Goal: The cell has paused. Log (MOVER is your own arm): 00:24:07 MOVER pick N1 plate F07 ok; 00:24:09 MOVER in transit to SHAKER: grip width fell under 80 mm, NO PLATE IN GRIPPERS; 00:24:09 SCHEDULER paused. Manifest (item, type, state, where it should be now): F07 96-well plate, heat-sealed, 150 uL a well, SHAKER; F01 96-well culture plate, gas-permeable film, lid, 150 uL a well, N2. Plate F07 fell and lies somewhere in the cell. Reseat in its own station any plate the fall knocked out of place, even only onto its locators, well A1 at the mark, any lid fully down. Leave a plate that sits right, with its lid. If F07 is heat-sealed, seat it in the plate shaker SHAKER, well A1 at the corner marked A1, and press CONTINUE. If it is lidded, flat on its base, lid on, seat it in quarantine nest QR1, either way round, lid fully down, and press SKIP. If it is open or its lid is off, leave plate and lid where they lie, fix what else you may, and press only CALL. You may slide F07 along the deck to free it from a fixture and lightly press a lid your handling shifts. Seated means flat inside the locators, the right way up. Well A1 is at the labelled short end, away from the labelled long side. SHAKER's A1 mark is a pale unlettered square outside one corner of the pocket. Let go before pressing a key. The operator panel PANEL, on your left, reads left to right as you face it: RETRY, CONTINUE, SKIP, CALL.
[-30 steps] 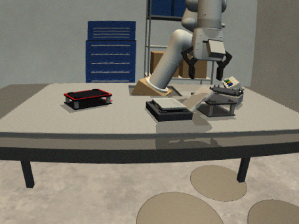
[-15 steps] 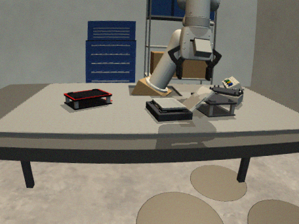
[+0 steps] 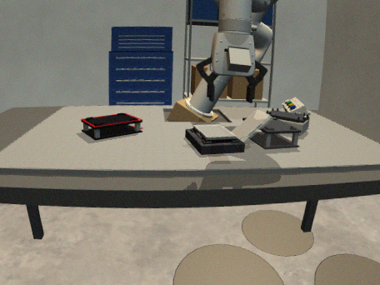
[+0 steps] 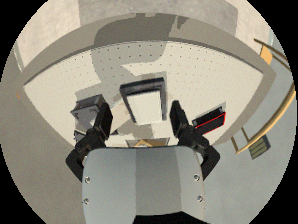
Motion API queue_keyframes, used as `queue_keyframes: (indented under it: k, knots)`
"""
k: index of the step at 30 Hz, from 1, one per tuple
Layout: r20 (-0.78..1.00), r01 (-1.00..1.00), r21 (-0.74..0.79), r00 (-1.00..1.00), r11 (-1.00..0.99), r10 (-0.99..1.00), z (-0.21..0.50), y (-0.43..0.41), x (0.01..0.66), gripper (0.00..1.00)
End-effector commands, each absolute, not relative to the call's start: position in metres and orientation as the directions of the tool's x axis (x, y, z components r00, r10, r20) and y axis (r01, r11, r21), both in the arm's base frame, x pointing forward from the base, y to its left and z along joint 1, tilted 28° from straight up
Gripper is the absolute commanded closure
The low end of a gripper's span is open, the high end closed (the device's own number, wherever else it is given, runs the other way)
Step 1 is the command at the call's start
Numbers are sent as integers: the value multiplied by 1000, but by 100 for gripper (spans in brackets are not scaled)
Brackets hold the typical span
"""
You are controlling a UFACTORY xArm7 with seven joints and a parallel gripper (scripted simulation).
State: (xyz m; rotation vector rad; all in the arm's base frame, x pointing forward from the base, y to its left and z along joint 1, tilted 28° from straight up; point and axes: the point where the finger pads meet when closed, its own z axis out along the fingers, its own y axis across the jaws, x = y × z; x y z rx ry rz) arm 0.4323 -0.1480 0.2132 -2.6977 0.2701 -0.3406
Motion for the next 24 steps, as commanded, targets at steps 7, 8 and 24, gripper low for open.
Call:
queue_keyframes:
  k: [7,8,24]
  knots:
    - [199,-136,-419,951,-898,-237,209,-164,436,0]
    - [199,-136,-419,951,-898,-237,209,-164,436,0]
    - [199,-136,-419,951,-898,-237,209,-164,436,0]
